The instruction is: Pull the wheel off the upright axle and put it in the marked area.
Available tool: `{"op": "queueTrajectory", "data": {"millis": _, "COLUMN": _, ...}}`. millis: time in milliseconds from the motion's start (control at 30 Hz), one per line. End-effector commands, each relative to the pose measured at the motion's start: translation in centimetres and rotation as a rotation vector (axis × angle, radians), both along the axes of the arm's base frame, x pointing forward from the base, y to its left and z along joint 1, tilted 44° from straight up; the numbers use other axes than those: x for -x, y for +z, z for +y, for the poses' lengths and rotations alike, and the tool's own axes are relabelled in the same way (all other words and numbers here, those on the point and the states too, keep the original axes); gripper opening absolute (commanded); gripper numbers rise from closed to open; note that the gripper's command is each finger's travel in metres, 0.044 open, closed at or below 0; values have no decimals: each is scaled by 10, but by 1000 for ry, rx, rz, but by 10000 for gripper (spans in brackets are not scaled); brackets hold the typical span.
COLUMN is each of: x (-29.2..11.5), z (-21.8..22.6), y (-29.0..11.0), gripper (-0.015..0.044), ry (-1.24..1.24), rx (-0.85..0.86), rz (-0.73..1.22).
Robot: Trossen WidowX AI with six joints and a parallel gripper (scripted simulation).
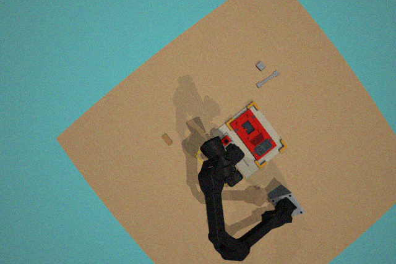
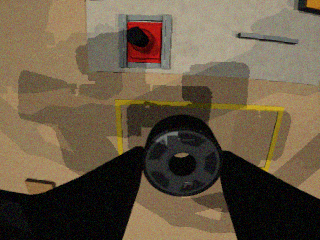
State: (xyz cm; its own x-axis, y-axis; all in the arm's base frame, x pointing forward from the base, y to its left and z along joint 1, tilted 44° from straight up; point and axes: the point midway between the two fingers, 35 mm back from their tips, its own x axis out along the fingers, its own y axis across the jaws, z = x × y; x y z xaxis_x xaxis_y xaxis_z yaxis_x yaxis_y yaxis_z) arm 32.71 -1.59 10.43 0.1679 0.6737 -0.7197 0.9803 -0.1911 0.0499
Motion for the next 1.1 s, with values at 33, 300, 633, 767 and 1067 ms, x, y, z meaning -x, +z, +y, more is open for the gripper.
{"op": "queueTrajectory", "data": {"millis": 33, "x": 8, "z": 11, "y": 11, "gripper": 0, "ry": -6, "rx": -3, "rz": -2}}
{"op": "queueTrajectory", "data": {"millis": 300, "x": 22, "z": 28, "y": 26, "gripper": 0, "ry": -5, "rx": -5, "rz": -4}}
{"op": "queueTrajectory", "data": {"millis": 633, "x": 19, "z": 41, "y": 13, "gripper": 0, "ry": -5, "rx": -5, "rz": -5}}
{"op": "queueTrajectory", "data": {"millis": 767, "x": 15, "z": 49, "y": 4, "gripper": 0, "ry": -5, "rx": -3, "rz": -4}}
{"op": "queueTrajectory", "data": {"millis": 1067, "x": 6, "z": 82, "y": -32, "gripper": 0, "ry": -5, "rx": -3, "rz": -5}}
